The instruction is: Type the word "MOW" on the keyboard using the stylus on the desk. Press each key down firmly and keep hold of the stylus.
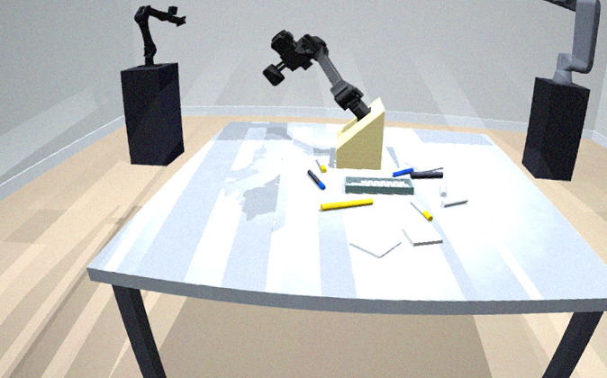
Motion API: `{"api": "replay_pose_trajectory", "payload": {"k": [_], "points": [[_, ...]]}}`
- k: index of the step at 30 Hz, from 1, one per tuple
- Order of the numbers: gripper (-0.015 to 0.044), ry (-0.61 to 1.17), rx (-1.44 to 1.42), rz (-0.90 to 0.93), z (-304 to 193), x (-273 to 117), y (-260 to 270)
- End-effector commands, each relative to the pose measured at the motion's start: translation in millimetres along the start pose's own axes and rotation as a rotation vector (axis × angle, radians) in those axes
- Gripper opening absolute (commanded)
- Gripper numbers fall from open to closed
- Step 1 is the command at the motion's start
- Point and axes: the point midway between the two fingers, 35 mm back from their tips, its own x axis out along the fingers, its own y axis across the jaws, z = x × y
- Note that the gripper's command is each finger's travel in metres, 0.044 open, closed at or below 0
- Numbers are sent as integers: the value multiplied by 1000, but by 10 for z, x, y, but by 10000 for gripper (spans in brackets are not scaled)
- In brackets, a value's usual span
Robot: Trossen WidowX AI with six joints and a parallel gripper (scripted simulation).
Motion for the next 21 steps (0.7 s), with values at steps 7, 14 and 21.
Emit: {"api": "replay_pose_trajectory", "payload": {"k": [7,14,21], "points": [[256,329,56,-43,-832,450,97],[72,718,46,-132,-1955,671,294],[0,1064,-73,-247,-3036,525,477]]}}
